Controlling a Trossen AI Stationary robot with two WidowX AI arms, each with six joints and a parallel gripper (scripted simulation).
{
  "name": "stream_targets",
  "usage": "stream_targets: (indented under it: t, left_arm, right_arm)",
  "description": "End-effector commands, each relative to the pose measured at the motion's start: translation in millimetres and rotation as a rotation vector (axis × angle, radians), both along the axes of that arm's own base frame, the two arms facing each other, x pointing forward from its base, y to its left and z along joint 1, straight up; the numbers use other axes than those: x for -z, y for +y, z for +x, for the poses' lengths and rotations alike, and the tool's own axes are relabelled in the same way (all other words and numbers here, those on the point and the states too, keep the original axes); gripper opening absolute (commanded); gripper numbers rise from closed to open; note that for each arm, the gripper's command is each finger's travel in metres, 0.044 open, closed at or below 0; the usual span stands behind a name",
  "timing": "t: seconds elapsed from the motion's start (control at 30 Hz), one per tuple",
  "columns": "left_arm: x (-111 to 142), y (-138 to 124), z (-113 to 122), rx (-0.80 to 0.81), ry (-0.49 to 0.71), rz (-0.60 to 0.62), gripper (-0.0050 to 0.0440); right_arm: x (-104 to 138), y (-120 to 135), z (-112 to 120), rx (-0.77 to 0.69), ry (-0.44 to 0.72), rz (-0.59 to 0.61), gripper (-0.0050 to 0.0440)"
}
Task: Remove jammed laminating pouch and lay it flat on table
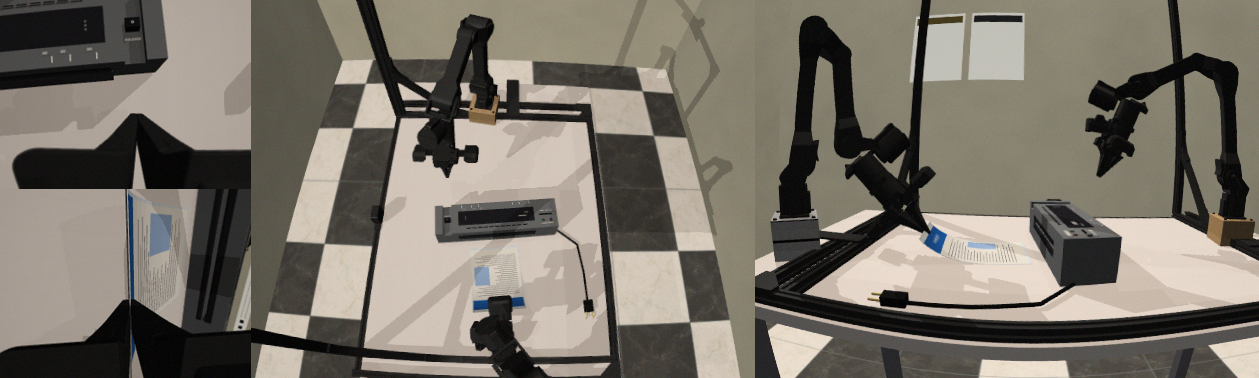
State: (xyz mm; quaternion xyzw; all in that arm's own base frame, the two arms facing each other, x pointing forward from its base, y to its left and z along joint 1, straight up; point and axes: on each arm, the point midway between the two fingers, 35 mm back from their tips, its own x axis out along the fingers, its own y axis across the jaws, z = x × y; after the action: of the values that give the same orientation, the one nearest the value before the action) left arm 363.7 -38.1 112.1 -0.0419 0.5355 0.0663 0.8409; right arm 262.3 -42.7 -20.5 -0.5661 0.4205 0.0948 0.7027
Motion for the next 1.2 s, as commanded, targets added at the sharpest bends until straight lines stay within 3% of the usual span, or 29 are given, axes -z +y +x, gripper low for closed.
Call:
stream_targets:
  t: [0.0, 0.43, 0.47, 1.17]
  left_arm:
    - [-9.1, -0.4, 2.5, 0.000, -0.026, -0.004, -0.0050]
    - [-9.1, -0.4, 2.5, 0.000, -0.026, -0.004, -0.0050]
    - [-9.1, -0.4, 2.5, 0.000, -0.026, -0.004, -0.0050]
    - [-9.1, -0.4, 2.5, 0.000, -0.026, -0.004, -0.0050]
  right_arm:
    - [-2.8, 0.4, 2.7, 0.000, -0.012, 0.001, -0.0050]
    - [0.5, 0.8, -0.7, 0.000, 0.000, 0.002, -0.0050]
    - [-3.9, 0.2, 3.7, 0.000, -0.016, 0.001, 0.0339]
    - [-3.8, 0.2, 3.6, 0.000, -0.016, 0.001, 0.0339]
